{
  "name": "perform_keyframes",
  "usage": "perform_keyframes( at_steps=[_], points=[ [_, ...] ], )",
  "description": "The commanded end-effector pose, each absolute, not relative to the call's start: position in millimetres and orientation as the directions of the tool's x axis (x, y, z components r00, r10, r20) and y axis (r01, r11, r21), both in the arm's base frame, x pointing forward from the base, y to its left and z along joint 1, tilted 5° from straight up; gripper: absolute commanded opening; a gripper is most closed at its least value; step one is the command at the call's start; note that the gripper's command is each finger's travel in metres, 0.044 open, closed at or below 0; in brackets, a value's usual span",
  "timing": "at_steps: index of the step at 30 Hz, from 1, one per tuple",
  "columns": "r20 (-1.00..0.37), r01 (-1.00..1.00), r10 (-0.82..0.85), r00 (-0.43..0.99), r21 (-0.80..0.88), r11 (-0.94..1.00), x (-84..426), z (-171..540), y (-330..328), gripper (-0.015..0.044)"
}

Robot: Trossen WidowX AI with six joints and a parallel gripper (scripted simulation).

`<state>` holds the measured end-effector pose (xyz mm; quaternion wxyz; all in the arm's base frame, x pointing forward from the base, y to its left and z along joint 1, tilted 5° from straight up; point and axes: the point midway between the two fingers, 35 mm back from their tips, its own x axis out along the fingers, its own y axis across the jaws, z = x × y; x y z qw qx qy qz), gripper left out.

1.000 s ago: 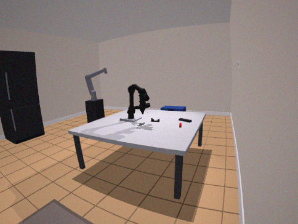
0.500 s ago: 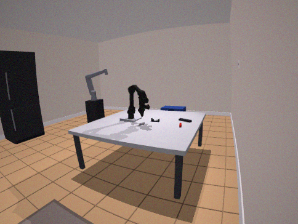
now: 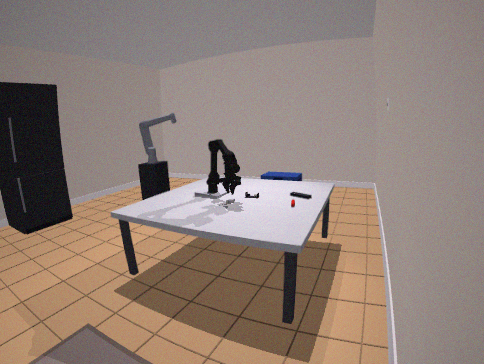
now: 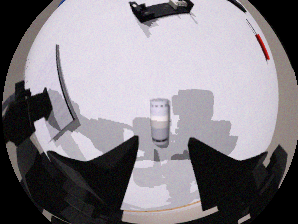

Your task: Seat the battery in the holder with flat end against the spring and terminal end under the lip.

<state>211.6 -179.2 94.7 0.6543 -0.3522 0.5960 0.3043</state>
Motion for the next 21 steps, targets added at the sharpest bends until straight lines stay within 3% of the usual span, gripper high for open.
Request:
perform_keyframes(
  at_steps=[1,21],
  points=[
    [-0.995,-0.868,-0.008,0.097,-0.089,0.488,210.3,86.6,-178.7,0.0245],
    [-0.995,-0.868,-0.007,0.097,-0.089,0.488,213.4,62.9,-179.7,0.0245]
  ],
)
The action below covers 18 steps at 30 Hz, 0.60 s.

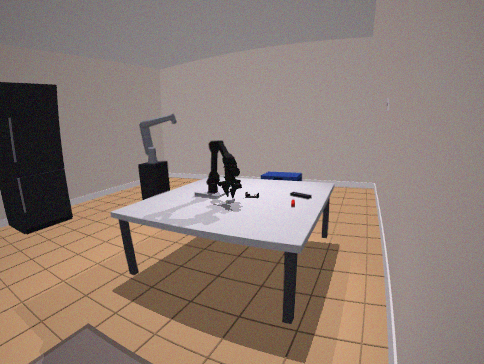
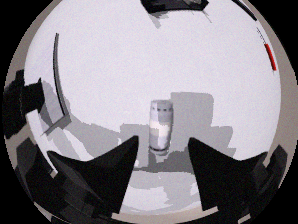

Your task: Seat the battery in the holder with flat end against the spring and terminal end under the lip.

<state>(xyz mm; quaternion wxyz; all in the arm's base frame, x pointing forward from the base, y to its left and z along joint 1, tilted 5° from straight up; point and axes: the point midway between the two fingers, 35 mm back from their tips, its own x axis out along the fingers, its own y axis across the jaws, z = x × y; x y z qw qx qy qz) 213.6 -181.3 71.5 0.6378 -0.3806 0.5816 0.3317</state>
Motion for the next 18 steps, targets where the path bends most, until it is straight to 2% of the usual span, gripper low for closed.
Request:
perform_keyframes(
  at_steps=[1,18],
  points=[
    [-0.995,-0.868,-0.007,0.097,-0.089,0.488,213.6,61.3,-179.7,0.0245],
    [-0.995,-0.868,-0.007,0.097,-0.088,0.488,215.0,36.5,-178.9,0.0245]
  ],
)
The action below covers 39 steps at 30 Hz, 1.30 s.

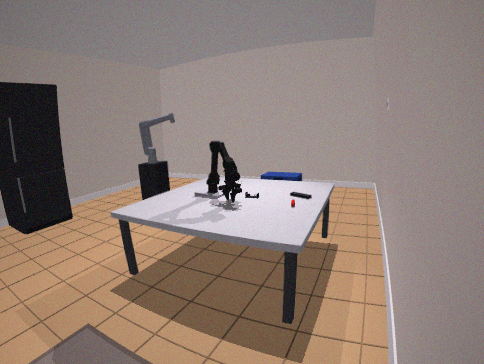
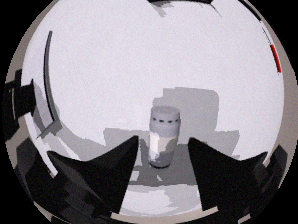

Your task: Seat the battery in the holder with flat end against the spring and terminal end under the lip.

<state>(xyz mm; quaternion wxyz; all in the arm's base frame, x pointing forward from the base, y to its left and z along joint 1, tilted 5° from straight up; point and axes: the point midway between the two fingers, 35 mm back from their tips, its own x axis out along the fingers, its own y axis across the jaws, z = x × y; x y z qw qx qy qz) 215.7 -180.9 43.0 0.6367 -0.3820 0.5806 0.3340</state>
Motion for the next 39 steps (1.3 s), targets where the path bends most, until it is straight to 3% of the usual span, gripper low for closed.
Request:
perform_keyframes(
  at_steps=[1,5,10,28,39],
  points=[
    [-0.995,-0.868,-0.007,0.097,-0.088,0.488,215.0,36.5,-178.9,0.0219],
    [-0.995,-0.868,-0.007,0.097,-0.088,0.488,215.0,36.5,-178.9,0.0114],
    [-0.995,-0.868,-0.007,0.097,-0.088,0.488,215.0,36.5,-178.9,0.0083],
    [-0.995,-0.866,-0.008,0.097,-0.088,0.493,210.9,86.7,-178.2,0.0083],
    [-0.995,-0.666,-0.002,0.099,-0.068,0.743,249.0,97.7,-143.2,0.0083]
  ],
)
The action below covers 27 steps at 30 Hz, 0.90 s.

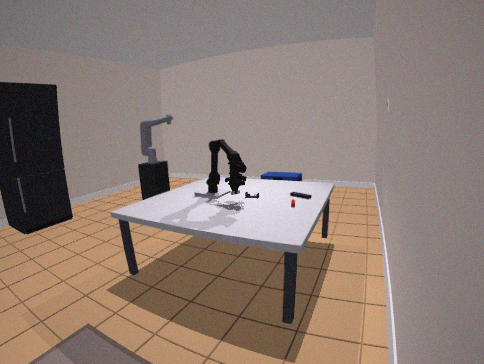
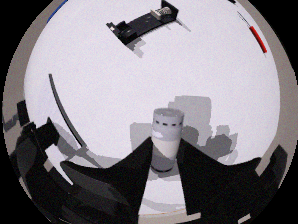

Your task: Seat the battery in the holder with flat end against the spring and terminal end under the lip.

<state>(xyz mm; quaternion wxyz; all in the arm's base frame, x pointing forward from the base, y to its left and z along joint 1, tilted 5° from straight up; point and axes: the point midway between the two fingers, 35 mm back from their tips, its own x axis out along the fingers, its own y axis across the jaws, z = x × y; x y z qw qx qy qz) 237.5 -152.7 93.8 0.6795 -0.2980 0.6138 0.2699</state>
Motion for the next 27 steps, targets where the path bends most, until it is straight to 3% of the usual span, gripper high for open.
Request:
perform_keyframes(
  at_steps=[1,14,27],
  points=[
    [-0.995,-0.642,-0.002,0.099,-0.065,0.764,252.5,98.8,-139.4,0.0083],
    [-0.995,-0.295,0.003,0.101,-0.027,0.955,289.7,112.2,-84.4,0.0083],
    [-0.994,0.091,0.015,0.107,0.025,0.996,312.9,125.2,-20.1,0.0083]
  ],
)
